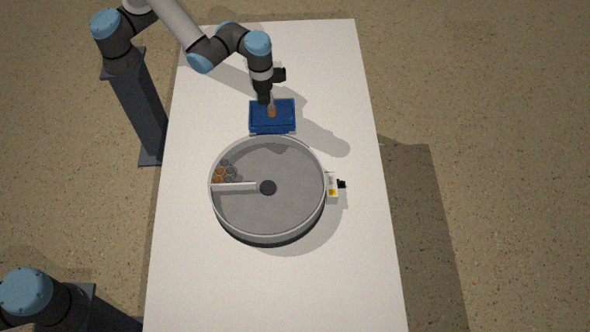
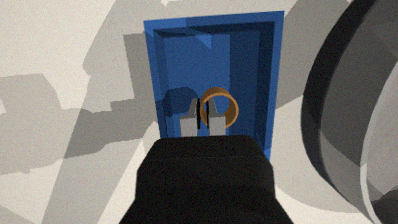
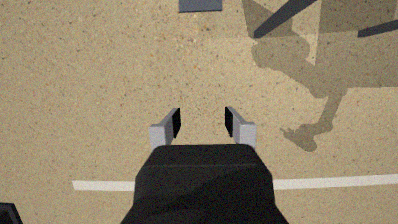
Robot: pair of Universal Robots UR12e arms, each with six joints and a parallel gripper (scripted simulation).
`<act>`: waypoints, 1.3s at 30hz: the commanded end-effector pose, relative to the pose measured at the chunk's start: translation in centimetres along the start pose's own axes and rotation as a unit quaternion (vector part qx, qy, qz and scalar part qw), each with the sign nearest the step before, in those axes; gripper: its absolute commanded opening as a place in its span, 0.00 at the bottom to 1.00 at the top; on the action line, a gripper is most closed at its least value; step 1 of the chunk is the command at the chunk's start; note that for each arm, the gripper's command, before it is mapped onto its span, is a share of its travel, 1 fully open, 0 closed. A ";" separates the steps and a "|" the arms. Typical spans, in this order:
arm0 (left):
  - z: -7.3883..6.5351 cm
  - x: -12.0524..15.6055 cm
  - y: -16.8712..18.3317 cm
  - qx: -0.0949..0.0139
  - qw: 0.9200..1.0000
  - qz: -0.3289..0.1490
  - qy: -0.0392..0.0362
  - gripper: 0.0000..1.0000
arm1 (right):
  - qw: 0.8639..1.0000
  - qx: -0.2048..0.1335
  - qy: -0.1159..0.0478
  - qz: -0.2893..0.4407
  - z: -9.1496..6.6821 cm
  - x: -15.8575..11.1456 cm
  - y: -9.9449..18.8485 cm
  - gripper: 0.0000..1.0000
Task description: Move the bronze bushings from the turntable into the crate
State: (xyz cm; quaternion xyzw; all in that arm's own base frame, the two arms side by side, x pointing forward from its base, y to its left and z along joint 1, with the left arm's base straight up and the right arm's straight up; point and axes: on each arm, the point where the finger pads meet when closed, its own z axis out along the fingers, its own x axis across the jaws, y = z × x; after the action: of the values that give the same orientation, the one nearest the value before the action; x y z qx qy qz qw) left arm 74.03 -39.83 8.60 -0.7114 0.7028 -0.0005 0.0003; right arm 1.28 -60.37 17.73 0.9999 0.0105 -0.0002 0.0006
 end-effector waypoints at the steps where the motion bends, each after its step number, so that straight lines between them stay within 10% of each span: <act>1: 0.8 -0.3 0.1 -0.002 1.000 0.000 -0.001 0.00 | 1.000 0.001 0.000 -0.001 0.0 0.1 0.0 1.00; 39: 3.7 -0.2 -0.1 0.000 1.000 0.000 0.001 0.00 | 1.000 0.001 0.000 -0.001 0.0 0.1 0.0 1.00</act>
State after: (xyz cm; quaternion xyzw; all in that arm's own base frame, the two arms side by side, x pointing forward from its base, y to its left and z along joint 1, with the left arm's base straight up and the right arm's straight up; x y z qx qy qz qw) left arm 74.06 -39.82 4.74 -0.7112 0.7030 0.0004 0.0003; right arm 1.28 -60.37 17.73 0.9999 0.0105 -0.0002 0.0006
